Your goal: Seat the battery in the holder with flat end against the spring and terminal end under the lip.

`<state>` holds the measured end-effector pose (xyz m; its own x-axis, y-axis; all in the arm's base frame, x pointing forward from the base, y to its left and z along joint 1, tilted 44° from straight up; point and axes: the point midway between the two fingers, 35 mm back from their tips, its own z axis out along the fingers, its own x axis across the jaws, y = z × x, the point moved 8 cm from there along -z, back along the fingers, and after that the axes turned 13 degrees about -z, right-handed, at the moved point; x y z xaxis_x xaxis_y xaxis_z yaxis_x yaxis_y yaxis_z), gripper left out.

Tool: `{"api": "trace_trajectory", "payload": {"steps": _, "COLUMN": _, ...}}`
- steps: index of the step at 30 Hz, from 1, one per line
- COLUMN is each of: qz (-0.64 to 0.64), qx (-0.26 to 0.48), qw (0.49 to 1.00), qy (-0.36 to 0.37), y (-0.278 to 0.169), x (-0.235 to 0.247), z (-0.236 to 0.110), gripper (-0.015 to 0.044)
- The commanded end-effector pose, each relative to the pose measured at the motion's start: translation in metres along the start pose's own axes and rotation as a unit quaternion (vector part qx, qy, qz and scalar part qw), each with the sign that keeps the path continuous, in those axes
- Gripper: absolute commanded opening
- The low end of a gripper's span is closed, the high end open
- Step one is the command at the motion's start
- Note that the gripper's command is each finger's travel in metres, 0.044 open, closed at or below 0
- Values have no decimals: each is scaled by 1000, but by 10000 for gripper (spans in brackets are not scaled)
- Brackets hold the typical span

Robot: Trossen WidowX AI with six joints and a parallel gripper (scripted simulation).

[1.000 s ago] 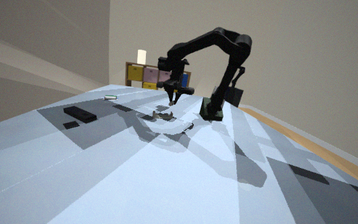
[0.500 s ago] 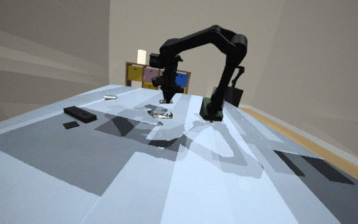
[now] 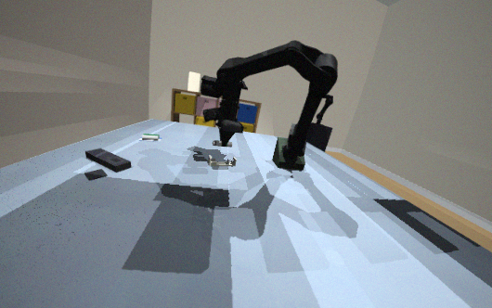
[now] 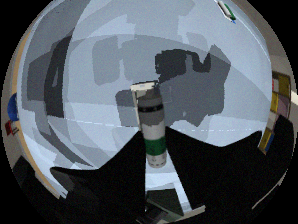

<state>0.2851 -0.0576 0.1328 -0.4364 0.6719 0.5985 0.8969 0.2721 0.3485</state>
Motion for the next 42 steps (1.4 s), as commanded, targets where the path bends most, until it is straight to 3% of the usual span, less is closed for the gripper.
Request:
{"api": "trace_trajectory", "payload": {"steps": 1, "qz": 5, "qx": -20, "qw": 1000, "qy": -5, "y": -3, "x": 1, "z": 8, "gripper": 59}}
{"api": "trace_trajectory", "payload": {"steps": 18, "qz": 2, "qx": -107, "qw": 994, "qy": -30, "y": -14, "x": 7, "z": 36, "gripper": 59}}
{"api": "trace_trajectory", "payload": {"steps": 42, "qz": 7, "qx": -158, "qw": 986, "qy": -53, "y": -26, "x": 10, "z": 48, "gripper": 59}}
